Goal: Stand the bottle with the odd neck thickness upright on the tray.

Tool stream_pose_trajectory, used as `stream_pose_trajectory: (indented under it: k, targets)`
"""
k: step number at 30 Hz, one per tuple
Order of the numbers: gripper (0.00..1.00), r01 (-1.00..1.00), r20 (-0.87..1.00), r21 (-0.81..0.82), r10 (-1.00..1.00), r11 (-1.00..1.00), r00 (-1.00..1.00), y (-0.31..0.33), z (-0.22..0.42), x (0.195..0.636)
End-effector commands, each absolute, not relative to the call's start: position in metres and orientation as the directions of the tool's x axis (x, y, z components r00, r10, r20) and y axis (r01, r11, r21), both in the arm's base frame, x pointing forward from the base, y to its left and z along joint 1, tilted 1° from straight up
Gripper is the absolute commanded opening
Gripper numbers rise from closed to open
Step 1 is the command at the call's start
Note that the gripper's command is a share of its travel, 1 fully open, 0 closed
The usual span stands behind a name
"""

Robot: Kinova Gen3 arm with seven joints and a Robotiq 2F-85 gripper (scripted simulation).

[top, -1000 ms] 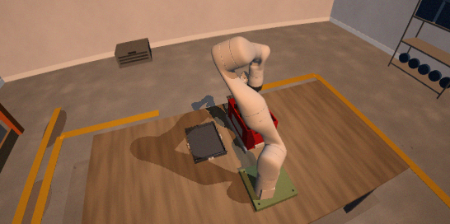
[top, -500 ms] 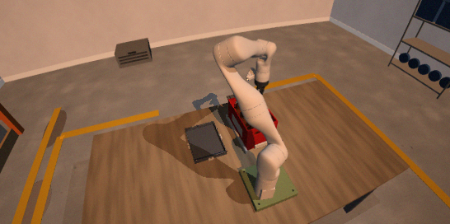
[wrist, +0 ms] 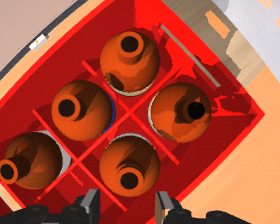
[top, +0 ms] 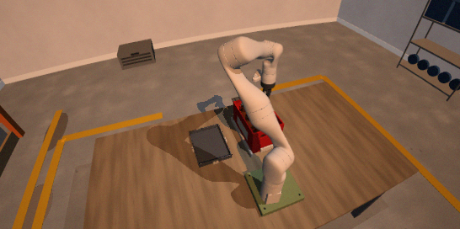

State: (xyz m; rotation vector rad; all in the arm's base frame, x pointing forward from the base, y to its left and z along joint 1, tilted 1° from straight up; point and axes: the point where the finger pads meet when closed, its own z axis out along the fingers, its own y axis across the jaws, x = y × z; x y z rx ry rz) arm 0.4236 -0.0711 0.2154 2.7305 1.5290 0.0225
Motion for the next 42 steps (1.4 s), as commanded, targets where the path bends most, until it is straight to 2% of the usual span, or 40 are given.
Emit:
stream_pose_trajectory:
  k: [1,42]
  targets:
    - [0.64,0.852,0.008,0.019,0.853,-0.523,0.523,-0.0713,0.2159,0.4238]
    - [0.64,0.852,0.007,0.019,0.853,-0.523,0.523,-0.0713,0.2068,0.4241]
